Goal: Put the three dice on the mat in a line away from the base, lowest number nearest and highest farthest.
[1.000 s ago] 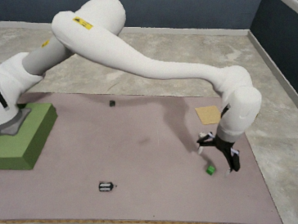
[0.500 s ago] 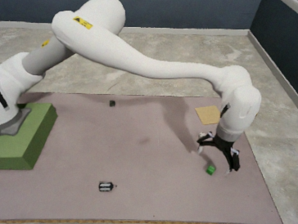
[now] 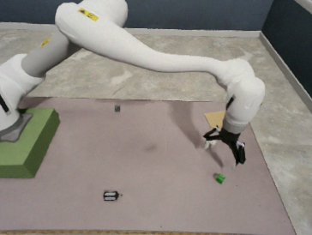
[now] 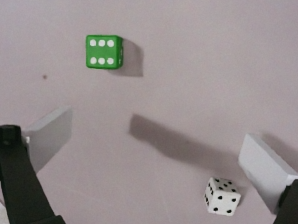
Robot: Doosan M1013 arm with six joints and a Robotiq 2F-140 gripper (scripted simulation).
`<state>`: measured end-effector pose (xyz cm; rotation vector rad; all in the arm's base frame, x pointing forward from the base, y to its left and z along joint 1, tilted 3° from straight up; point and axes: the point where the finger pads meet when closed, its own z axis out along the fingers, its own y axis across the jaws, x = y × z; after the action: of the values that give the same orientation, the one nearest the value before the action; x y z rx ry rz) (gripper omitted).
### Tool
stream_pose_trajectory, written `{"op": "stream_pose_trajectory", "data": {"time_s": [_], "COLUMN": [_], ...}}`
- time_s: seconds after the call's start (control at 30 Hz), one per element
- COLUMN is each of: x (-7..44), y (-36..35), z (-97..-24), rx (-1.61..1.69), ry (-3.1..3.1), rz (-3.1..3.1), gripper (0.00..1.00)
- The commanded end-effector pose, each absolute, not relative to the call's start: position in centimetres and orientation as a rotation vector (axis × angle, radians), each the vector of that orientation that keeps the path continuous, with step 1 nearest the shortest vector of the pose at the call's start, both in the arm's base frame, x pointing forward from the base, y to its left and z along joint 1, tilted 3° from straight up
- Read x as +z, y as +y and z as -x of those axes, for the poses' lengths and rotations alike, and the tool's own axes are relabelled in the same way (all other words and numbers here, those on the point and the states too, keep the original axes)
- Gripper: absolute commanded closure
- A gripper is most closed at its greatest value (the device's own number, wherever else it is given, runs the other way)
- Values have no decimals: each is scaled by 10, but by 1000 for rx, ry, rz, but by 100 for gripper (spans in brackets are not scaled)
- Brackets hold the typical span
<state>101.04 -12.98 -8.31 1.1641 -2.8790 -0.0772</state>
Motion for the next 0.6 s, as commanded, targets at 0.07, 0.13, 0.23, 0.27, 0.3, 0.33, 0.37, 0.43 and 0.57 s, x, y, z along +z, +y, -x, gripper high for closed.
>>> {"op": "stream_pose_trajectory", "data": {"time_s": [0.07,0.13,0.23,0.27,0.3,0.33,0.37,0.43,0.57], "x": [-79,-79,-79,-78,-78,-78,-78,-77,-77], "y": [-75,-58,-50,-43,-36,-29,-23,-13,-2], "z": [-1011,-1011,-1011,-1011,-1011,-1011,-1011,-1011,-1011], "rx": [-75,-75,-75,-75,-75,-75,-75,-75,-75], "ry": [-2881,-2881,-2881,-2881,-2881,-2881,-2881,-2881,-2881], "rz": [-1164,-1164,-1164,-1164,-1164,-1164,-1164,-1164,-1164], "gripper": [0,0,0,0,0,0,0,0,0]}}
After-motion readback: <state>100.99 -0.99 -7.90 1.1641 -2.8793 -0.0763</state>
